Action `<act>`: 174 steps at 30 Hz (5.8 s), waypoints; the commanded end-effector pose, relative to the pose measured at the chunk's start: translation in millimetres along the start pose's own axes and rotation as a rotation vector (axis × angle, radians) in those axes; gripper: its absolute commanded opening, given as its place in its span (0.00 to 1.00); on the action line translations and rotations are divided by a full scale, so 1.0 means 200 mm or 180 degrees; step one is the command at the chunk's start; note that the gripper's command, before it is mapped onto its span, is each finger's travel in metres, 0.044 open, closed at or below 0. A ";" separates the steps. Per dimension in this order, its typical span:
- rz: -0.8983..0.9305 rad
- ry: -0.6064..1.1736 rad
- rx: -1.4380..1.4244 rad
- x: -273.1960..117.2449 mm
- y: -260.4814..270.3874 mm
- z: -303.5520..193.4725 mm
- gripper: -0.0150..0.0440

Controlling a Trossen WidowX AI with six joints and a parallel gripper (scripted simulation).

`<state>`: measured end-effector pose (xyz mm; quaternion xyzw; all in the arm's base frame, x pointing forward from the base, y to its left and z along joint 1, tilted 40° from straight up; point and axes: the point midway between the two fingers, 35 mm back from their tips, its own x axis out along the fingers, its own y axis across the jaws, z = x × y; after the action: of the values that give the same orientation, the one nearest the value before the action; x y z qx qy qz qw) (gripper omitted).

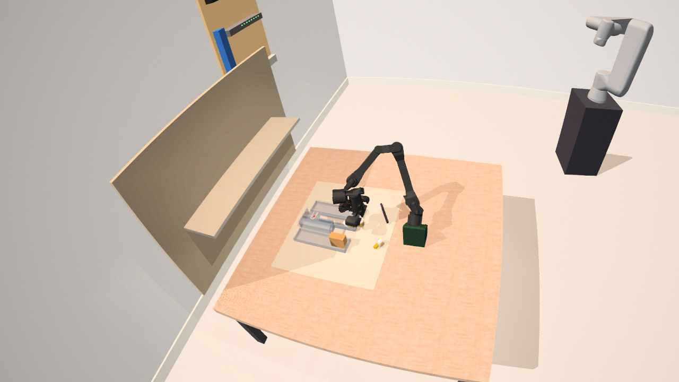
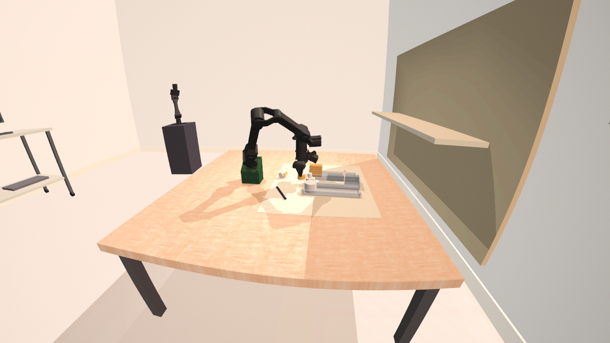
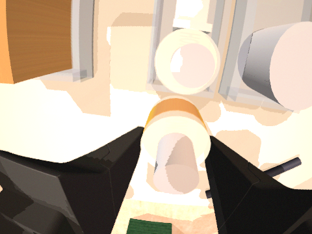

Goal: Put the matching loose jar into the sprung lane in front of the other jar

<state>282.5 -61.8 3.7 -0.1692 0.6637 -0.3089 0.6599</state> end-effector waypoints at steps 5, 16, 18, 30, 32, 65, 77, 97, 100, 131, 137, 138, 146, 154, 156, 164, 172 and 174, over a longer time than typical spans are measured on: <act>-0.0018 -0.0002 -0.0009 0.01 0.00 0.01 0.25; -0.0017 -0.0003 -0.0008 0.01 0.00 0.04 0.25; -0.0017 -0.0003 -0.0008 0.01 0.00 0.04 0.25; -0.0017 -0.0004 -0.0007 0.01 -0.01 0.07 0.25; -0.0017 -0.0004 -0.0007 0.01 -0.01 0.08 0.25; -0.0017 -0.0007 -0.0005 0.01 -0.01 0.16 0.25; -0.0017 -0.0008 -0.0004 0.00 -0.01 0.18 0.25; -0.0018 -0.0010 -0.0003 0.00 -0.02 0.23 0.25; -0.0018 -0.0010 -0.0003 0.00 -0.02 0.24 0.25; -0.0018 -0.0012 -0.0001 -0.02 -0.02 0.29 0.25; -0.0018 -0.0012 -0.0001 -0.01 -0.02 0.29 0.25; -0.0018 -0.0012 -0.0001 -0.01 -0.02 0.29 0.25; -0.0018 -0.0012 -0.0001 -0.01 -0.02 0.29 0.25; -0.0018 -0.0012 -0.0001 -0.01 -0.02 0.29 0.25; -0.0018 -0.0012 -0.0001 -0.01 -0.02 0.29 0.25; -0.0018 -0.0012 -0.0001 -0.01 -0.02 0.29 0.25; -0.0018 -0.0012 -0.0001 -0.01 -0.02 0.29 0.25; -0.0018 -0.0012 -0.0001 -0.01 -0.02 0.29 0.25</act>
<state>332.7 -73.3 8.3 -0.1708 0.6717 -0.3054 0.6530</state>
